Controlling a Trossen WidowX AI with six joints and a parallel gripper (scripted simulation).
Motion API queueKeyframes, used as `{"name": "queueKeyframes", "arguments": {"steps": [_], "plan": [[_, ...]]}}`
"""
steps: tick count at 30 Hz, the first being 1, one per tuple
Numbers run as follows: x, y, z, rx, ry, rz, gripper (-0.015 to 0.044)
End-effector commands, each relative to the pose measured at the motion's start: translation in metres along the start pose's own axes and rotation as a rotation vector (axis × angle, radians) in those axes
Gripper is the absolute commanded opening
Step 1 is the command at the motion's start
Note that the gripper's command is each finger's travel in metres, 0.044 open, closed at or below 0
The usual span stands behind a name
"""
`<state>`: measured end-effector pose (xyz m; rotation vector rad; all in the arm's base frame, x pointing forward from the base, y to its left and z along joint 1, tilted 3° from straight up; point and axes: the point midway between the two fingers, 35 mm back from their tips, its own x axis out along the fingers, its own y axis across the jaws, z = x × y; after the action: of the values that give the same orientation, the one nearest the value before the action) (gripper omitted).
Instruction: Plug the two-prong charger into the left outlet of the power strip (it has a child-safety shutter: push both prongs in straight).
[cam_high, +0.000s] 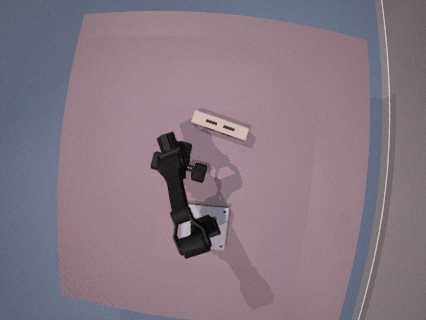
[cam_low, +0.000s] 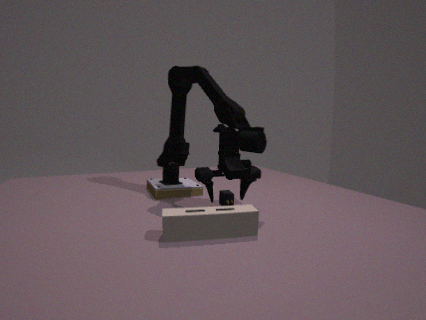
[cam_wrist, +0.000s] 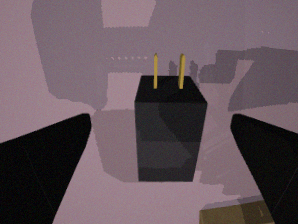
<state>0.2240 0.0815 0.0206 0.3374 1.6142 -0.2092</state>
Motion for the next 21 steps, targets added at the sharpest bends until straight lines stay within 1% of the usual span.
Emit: {"name": "queueKeyframes", "arguments": {"steps": [1, 3, 14, 21], "plan": [[0.0047, -0.002, -0.0015, 0.004, 0.009, -0.01, 0.044], [0.0047, -0.002, -0.0015, 0.004, 0.009, -0.01, 0.044], [0.0014, -0.0003, -0.0003, 0.0, 0.002, -0.001, 0.0151], [0.0014, -0.0003, -0.0003, 0.0, 0.002, -0.001, 0.0105]]}}
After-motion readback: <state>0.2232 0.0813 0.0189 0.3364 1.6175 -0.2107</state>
